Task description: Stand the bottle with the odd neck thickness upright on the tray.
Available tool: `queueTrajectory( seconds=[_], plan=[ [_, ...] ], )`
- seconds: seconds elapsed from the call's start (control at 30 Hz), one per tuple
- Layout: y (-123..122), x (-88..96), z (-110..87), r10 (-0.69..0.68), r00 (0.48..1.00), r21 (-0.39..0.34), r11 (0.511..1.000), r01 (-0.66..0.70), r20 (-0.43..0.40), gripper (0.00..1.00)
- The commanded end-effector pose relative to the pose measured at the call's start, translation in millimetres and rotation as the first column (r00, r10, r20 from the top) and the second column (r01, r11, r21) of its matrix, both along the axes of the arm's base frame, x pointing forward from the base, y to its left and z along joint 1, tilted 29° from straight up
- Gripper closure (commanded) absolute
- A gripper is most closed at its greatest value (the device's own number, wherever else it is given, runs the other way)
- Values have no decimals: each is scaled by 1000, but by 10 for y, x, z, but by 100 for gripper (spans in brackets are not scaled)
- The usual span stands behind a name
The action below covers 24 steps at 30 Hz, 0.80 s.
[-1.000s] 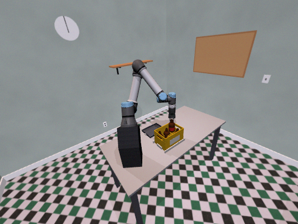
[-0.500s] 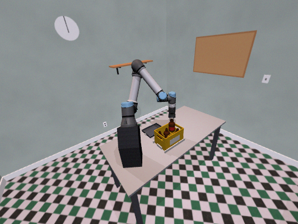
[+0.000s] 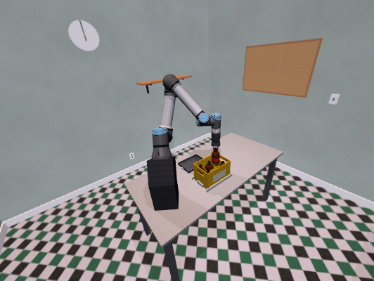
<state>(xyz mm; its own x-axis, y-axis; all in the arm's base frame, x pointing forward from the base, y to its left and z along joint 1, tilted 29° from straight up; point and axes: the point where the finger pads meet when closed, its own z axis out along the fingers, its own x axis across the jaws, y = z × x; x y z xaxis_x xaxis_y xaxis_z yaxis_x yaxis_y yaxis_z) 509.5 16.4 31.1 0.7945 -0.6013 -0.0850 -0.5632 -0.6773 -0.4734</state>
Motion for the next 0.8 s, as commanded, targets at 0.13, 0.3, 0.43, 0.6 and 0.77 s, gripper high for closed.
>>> queueTrajectory(
  seconds=[0.13, 0.3, 0.43, 0.6, 0.77],
  plan=[
    [-42, -18, 84, 0, 1000, 0, 1000, 0, 1, 100],
    [-61, -28, 122, 0, 1000, 0, 1000, 0, 1, 100],
    [-71, -34, 144, 0, 1000, 0, 1000, 0, 1, 100],
    [-76, -36, 153, 0, 1000, 0, 1000, 0, 1, 100],
    [-79, -38, 160, 0, 1000, 0, 1000, 0, 1, 100]
  ],
)
